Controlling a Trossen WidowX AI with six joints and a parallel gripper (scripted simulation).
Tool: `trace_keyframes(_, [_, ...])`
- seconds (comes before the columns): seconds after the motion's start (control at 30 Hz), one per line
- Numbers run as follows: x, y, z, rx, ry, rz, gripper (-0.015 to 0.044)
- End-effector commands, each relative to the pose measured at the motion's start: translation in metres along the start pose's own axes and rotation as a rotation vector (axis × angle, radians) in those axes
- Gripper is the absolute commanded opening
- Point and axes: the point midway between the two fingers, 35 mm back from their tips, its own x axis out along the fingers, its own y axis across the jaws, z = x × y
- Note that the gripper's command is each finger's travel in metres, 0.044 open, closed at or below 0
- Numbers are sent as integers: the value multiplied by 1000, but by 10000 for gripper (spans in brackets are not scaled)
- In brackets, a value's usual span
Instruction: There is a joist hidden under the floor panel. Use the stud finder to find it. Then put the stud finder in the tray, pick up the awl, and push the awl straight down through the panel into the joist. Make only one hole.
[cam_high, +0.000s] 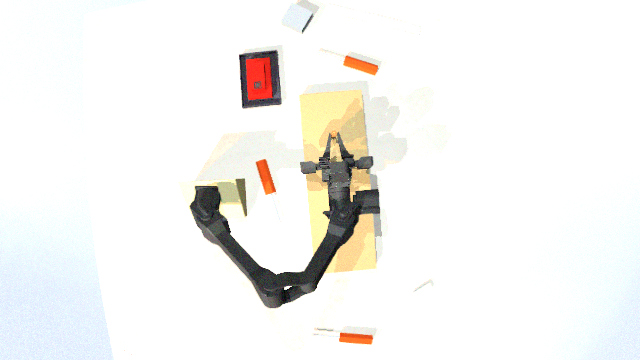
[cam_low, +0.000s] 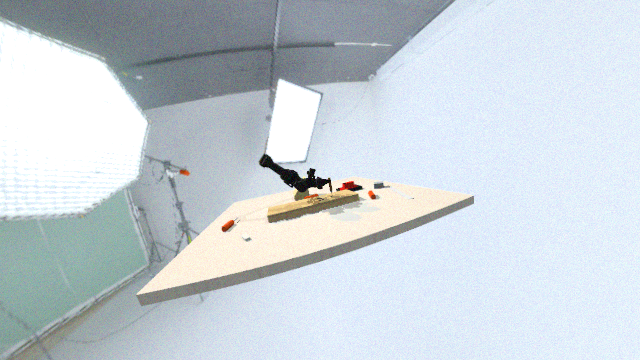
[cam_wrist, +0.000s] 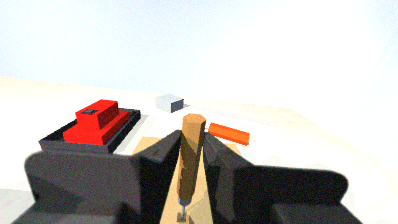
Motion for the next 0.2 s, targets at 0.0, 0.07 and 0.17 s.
trace_keyframes(0.0, [0,0,0,0,0,0,0])
trace_keyframes(0.07, [0,0,0,0,0,0,0])
trace_keyframes(0.17, [0,0,0,0,0,0,0])
